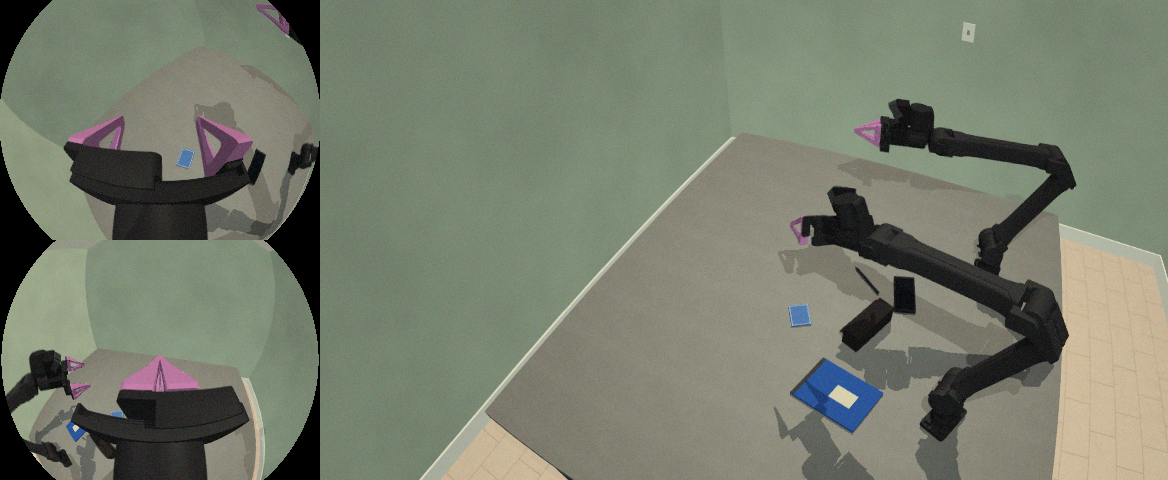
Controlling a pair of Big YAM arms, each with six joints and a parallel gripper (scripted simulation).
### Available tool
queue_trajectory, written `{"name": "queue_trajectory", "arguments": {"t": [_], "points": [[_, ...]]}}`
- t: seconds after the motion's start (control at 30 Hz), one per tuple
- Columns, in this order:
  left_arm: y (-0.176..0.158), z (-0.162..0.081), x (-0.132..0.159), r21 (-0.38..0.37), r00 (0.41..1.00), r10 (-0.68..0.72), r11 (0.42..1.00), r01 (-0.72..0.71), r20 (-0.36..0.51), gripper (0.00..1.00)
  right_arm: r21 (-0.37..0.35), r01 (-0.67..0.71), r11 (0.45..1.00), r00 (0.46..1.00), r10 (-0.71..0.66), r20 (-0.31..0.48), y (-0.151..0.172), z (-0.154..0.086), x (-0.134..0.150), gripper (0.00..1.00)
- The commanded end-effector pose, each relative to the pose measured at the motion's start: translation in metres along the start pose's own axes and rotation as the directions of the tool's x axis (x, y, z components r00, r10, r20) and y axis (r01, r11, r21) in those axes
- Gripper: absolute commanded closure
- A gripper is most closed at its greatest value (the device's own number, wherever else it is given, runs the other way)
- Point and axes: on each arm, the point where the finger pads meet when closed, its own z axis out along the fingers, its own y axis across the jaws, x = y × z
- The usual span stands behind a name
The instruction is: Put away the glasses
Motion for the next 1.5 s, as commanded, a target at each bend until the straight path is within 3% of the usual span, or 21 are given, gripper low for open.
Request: {"name": "queue_trajectory", "arguments": {"t": [0.0, 0.13, 0.27, 0.3, 0.5, 0.63, 0.7, 0.77, 0.8, 0.83, 0.97, 1.13, 1.2, 1.23, 1.33, 1.37, 1.4, 1.43, 1.47], "points": [[0.017, -0.016, -0.069, -0.058, 0.983, -0.098, 0.992, 0.108, 0.152, 0.0, -0.005, 0.01, 1.0, 1.0, -0.01, 0.02, 0.004, -0.002, -0.013, 1.0], [0.021, -0.034, -0.097, -0.072, 0.955, -0.172, 0.978, 0.194, 0.241, 0.0, -0.005, 0.01, 1.0, 1.0, -0.01, 0.02, 0.004, -0.002, -0.013, 1.0], [0.021, -0.033, -0.103, -0.071, 0.942, -0.209, 0.969, 0.235, 0.265, 0.0, -0.005, 0.01, 1.0, 1.0, -0.01, 0.02, 0.004, -0.002, -0.013, 1.0], [0.024, -0.049, -0.116, -0.073, 0.926, -0.223, 0.964, 0.256, 0.305, 0.0, -0.005, 0.01, 1.0, 1.0, -0.01, 0.02, 0.004, -0.002, -0.013, 1.0], [0.028, -0.082, -0.157, -0.04, 0.836, -0.329, 0.922, 0.385, 0.44, 0.0, -0.005, 0.01, 1.0, 1.0, -0.01, 0.02, 0.004, -0.002, -0.013, 1.0], [0.022, -0.064, -0.146, -0.036, 0.827, -0.366, 0.907, 0.42, 0.425, 0.0, -0.005, 0.01, 1.0, 1.0, -0.01, 0.02, 0.004, -0.002, -0.013, 1.0], [0.013, -0.05, -0.113, -0.052, 0.859, -0.362, 0.912, 0.406, 0.362, 0.0, -0.005, 0.01, 1.0, 1.0, -0.01, 0.02, 0.004, -0.002, -0.013, 1.0], [0.013, -0.05, -0.113, -0.052, 0.859, -0.362, 0.912, 0.406, 0.362, 0.0, -0.005, 0.01, 1.0, 1.0, -0.01, 0.02, 0.004, -0.002, -0.013, 1.0], [0.024, -0.06, -0.133, -0.062, 0.855, -0.334, 0.92, 0.388, 0.396, 0.0, -0.005, 0.01, 1.0, 1.0, -0.01, 0.02, 0.004, -0.002, -0.013, 1.0], [0.032, -0.097, -0.169, -0.059, 0.825, -0.294, 0.929, 0.366, 0.482, 0.0, -0.005, 0.01, 1.0, 1.0, -0.01, 0.02, 0.004, -0.002, -0.013, 1.0], [0.035, -0.096, -0.165, -0.064, 0.831, -0.297, 0.928, 0.367, 0.471, 0.0, -0.005, 0.01, 1.0, 1.0, -0.01, 0.02, 0.004, -0.002, -0.013, 1.0], [0.025, -0.067, -0.134, -0.053, 0.854, -0.333, 0.922, 0.384, 0.399, 0.0, -0.005, 0.01, 1.0, 1.0, -0.01, 0.02, 0.004, -0.002, -0.013, 1.0], [0.025, -0.067, -0.134, -0.054, 0.854, -0.334, 0.921, 0.385, 0.399, 0.0, -0.005, 0.01, 1.0, 1.0, -0.01, 0.02, 0.004, -0.002, -0.013, 1.0], [0.018, -0.06, -0.119, -0.049, 0.864, -0.344, 0.921, 0.388, 0.368, 0.0, -0.005, 0.01, 1.0, 1.0, -0.01, 0.02, 0.004, -0.002, -0.013, 1.0], [0.017, -0.06, -0.121, -0.047, 0.863, -0.344, 0.921, 0.387, 0.371, 0.0, -0.005, 0.01, 1.0, 1.0, -0.01, 0.02, 0.004, -0.002, -0.013, 1.0], [0.023, -0.076, -0.14, -0.05, 0.85, -0.327, 0.924, 0.38, 0.414, 0.0, -0.001, 0.005, 1.0, 0.999, -0.005, 0.035, 0.002, -0.002, -0.02, 1.0], [0.02, -0.077, -0.123, -0.05, 0.857, -0.344, 0.919, 0.392, 0.385, 0.0, -0.008, 0.013, 1.0, 1.0, -0.014, -0.023, 0.006, 0.003, 0.009, 1.0], [0.02, -0.077, -0.124, -0.048, 0.855, -0.346, 0.918, 0.393, 0.387, 0.0, -0.006, 0.014, 1.0, 1.0, -0.014, 0.0, 0.005, -0.002, -0.003, 1.0], [0.022, -0.073, -0.139, -0.04, 0.847, -0.341, 0.92, 0.389, 0.409, 0.0, 0.003, 0.014, 1.0, 0.997, -0.014, 0.071, 0.001, -0.007, -0.042, 1.0]]}}
